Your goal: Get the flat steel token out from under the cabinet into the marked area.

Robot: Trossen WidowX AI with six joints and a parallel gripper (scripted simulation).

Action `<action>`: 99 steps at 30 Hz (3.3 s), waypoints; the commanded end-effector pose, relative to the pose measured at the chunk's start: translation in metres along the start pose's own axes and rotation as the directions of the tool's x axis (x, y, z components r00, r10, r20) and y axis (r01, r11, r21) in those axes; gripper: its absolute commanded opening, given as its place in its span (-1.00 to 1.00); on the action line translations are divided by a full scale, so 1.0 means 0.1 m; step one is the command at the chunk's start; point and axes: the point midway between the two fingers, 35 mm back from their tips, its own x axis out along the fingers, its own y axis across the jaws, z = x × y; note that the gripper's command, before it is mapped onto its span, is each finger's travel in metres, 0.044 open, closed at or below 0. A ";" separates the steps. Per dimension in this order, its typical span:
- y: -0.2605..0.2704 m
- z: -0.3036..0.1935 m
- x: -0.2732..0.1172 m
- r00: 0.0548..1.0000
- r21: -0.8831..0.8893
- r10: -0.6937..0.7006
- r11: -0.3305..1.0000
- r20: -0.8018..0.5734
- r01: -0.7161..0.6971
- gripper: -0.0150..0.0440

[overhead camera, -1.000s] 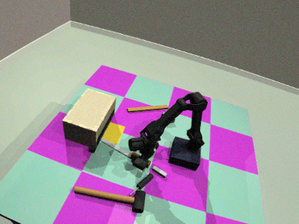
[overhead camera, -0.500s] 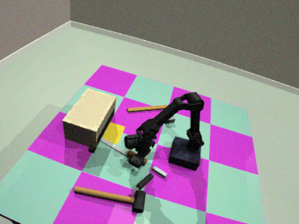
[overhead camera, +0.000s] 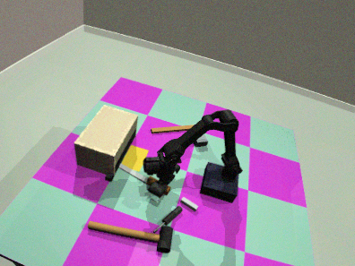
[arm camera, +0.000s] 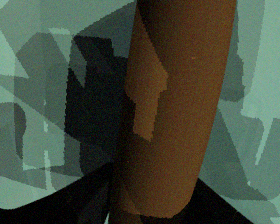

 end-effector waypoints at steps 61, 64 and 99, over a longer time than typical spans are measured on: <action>0.02 0.80 -0.02 1.000 -0.003 0.002 1.000 0.006 -0.002 -0.49; 0.02 0.83 -0.02 1.000 -0.003 0.002 1.000 0.006 -0.002 -0.49; 0.01 1.17 -0.02 1.000 -0.003 0.002 1.000 0.009 -0.002 -0.49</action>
